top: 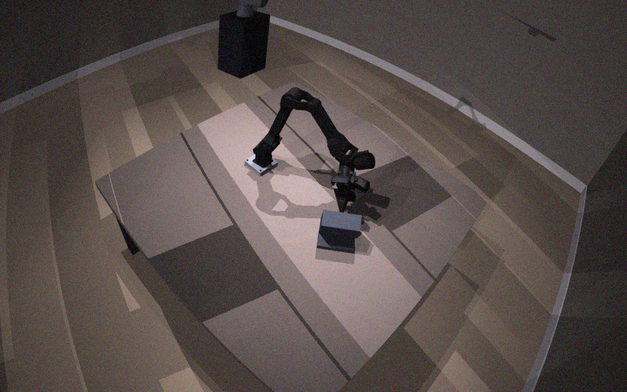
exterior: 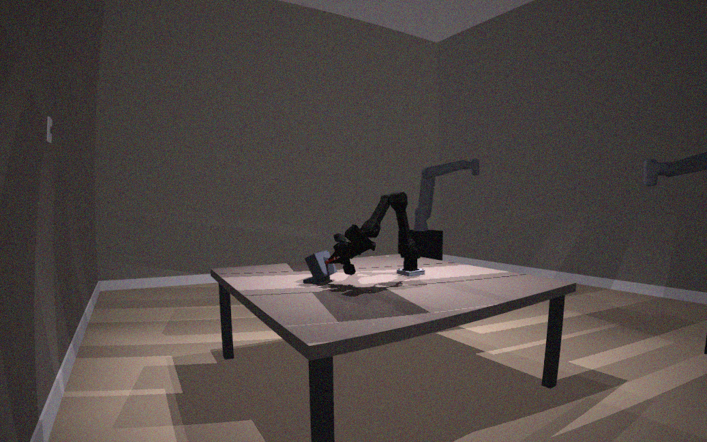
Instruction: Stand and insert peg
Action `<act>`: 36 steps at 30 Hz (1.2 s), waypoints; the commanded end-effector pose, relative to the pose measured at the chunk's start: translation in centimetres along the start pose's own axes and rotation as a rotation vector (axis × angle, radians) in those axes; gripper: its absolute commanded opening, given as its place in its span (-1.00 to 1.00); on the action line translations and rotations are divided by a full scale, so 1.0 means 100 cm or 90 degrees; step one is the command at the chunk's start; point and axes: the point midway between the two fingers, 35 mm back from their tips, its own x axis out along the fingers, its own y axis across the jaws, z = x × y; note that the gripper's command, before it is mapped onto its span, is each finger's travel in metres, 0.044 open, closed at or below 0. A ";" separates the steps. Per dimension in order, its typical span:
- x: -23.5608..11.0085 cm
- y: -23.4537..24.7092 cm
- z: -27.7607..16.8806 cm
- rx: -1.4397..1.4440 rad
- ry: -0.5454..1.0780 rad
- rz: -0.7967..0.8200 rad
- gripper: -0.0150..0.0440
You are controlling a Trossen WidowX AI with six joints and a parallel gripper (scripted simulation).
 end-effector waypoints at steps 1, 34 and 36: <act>0.000 0.000 0.000 0.000 0.000 0.000 -0.40; -0.029 0.005 0.002 0.000 0.004 0.010 1.00; -0.032 0.005 0.003 0.000 0.004 0.011 1.00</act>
